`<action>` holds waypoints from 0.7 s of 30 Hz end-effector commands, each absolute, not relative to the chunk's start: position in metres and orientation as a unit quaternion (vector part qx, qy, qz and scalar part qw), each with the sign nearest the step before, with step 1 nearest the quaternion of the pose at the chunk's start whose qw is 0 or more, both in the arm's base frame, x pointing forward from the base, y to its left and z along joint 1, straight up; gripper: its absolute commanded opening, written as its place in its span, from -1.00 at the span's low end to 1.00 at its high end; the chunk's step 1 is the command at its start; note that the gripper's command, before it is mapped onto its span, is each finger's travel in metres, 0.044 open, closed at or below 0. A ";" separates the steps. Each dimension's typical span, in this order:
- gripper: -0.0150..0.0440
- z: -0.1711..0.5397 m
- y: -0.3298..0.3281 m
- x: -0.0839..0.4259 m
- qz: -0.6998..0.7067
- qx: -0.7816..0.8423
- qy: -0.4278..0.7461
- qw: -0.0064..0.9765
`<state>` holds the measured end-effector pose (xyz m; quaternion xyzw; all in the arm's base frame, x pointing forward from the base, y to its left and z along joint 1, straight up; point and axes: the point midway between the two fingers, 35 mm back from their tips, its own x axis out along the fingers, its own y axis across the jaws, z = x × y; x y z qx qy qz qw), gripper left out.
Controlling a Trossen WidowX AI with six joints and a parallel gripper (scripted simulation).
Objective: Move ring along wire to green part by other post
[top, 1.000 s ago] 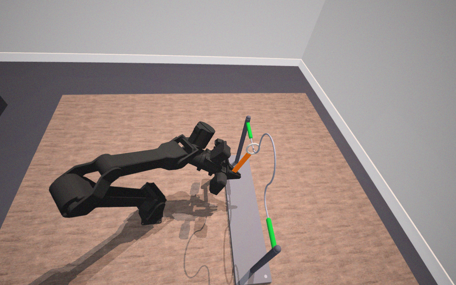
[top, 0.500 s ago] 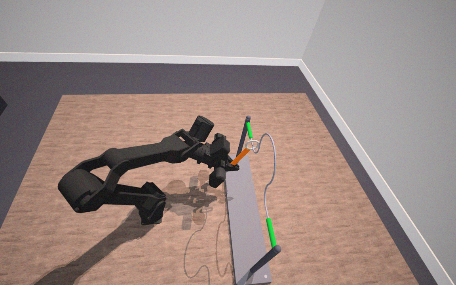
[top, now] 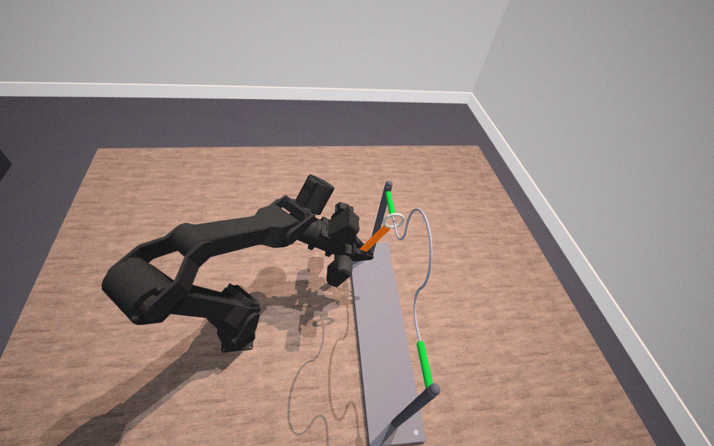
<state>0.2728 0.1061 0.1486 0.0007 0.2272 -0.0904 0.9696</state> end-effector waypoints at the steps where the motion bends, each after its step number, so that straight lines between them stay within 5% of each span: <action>1: -1.00 0.150 0.112 0.274 -0.092 0.003 0.225 0.970; 21: -1.00 0.150 0.132 0.275 -0.092 0.003 0.224 0.970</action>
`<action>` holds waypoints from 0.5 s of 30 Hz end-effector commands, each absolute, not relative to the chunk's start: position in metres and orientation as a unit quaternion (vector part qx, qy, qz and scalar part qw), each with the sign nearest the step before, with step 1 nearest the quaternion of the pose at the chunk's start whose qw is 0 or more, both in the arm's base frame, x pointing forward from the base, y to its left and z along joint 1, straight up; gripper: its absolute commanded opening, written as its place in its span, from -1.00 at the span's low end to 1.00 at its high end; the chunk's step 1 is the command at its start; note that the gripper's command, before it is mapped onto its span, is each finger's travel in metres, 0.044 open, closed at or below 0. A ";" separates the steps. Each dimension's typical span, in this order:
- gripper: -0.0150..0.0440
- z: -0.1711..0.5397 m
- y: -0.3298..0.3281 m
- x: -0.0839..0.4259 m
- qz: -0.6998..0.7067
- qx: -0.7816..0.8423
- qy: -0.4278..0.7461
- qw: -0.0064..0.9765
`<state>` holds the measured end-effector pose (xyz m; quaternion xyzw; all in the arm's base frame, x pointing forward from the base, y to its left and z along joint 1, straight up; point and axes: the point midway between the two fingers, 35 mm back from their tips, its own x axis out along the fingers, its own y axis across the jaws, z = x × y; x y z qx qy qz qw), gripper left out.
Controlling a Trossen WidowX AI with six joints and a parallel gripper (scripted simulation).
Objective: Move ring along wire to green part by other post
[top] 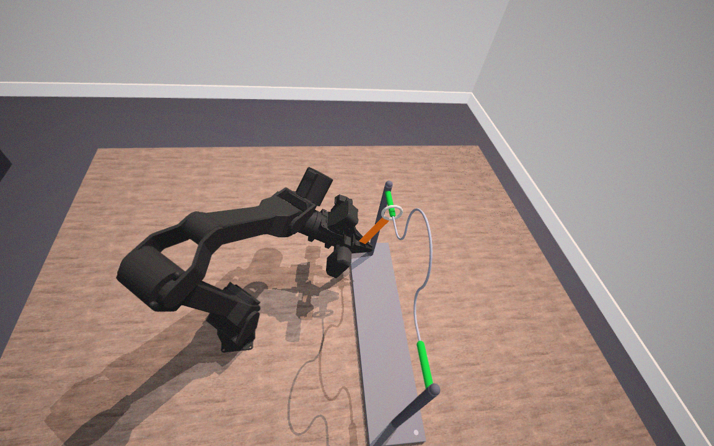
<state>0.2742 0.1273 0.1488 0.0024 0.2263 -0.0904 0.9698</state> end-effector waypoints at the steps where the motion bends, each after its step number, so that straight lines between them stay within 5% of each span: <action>1: -1.00 0.150 0.133 0.275 -0.092 0.003 0.224 0.970; 15: -1.00 0.139 0.135 0.275 -0.092 0.003 0.224 0.970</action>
